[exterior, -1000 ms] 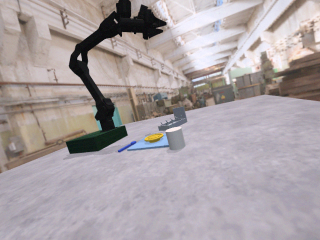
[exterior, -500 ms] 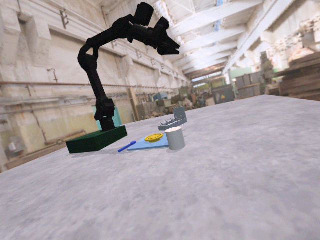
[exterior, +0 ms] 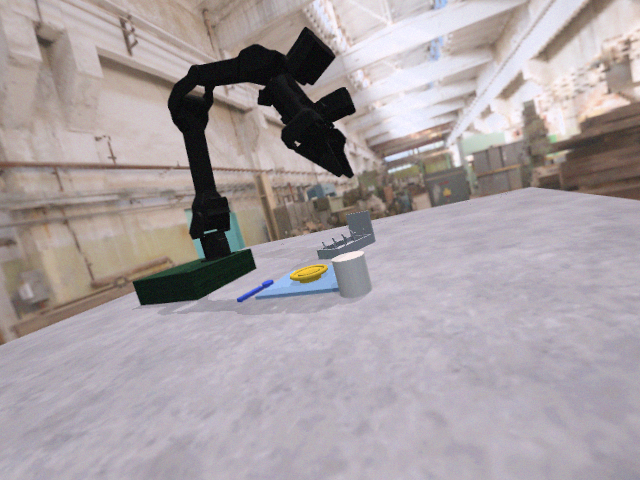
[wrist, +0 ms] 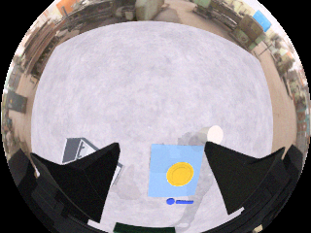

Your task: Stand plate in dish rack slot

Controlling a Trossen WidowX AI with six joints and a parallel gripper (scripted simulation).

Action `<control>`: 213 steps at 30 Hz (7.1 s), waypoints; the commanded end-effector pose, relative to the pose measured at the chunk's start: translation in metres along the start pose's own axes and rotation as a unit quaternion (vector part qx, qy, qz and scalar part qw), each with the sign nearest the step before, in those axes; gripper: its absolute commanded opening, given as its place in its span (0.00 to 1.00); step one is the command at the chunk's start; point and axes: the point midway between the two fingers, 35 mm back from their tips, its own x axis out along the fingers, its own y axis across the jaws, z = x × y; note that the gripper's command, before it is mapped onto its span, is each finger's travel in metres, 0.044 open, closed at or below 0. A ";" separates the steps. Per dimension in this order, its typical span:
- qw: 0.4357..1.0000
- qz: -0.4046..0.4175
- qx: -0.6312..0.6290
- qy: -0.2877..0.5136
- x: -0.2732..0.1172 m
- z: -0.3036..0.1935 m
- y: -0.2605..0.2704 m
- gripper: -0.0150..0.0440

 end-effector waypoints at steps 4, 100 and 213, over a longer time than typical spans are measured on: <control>0.993 -0.010 0.017 0.116 0.034 -0.062 -0.033 0.93; 0.979 -0.004 0.034 0.202 0.005 -0.070 -0.061 0.25; 0.805 0.424 -0.183 -0.373 0.072 -0.095 0.090 0.25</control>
